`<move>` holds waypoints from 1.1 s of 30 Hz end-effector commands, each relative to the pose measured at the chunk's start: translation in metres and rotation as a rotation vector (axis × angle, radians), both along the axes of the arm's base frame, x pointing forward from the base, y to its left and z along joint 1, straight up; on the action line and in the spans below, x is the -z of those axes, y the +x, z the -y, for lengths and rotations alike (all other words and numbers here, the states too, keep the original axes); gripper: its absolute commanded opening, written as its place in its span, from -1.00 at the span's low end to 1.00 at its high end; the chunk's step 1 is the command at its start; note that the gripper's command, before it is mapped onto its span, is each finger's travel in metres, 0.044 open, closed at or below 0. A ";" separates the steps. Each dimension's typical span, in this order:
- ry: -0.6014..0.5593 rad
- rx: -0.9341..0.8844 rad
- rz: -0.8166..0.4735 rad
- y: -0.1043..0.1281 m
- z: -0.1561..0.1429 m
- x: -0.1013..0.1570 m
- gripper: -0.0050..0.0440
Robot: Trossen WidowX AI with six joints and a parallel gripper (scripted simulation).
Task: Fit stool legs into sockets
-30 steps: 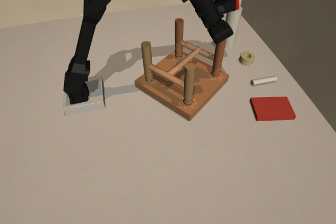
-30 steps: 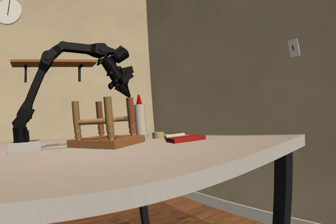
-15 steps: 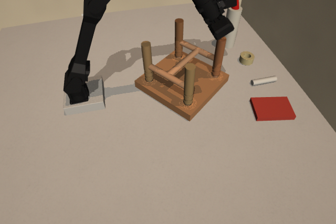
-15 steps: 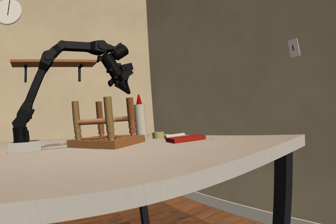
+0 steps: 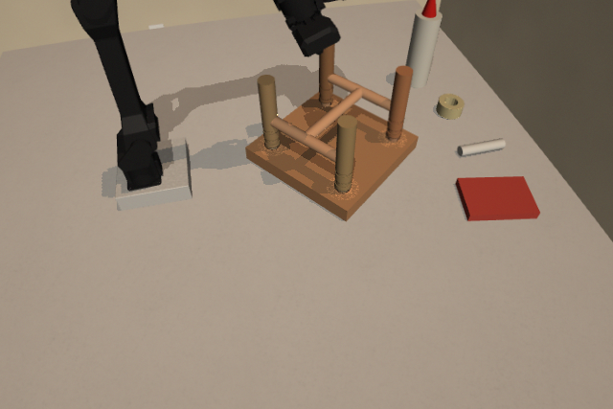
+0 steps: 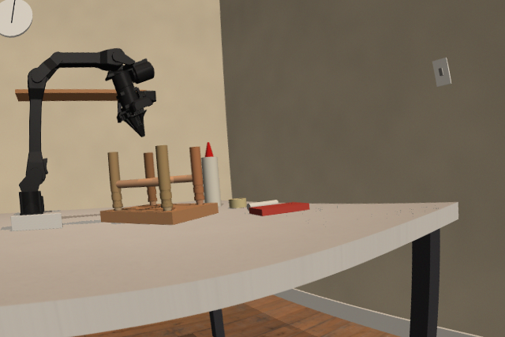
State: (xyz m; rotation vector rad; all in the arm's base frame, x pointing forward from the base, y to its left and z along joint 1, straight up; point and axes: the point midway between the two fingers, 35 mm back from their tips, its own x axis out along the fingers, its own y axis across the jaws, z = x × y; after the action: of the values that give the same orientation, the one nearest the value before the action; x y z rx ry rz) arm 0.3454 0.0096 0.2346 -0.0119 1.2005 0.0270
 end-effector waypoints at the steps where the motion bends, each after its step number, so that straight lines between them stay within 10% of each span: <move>1: -0.004 -0.027 -0.054 -0.043 -0.006 0.001 -0.80; 5: -0.007 -0.052 -0.111 -0.089 -0.010 0.004 -0.80; 33: -0.008 -0.054 -0.116 -0.093 -0.010 0.040 -0.80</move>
State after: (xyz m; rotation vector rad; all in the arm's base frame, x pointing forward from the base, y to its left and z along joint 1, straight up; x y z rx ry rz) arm 0.2532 0.0196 0.1997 -0.0473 1.3136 0.0690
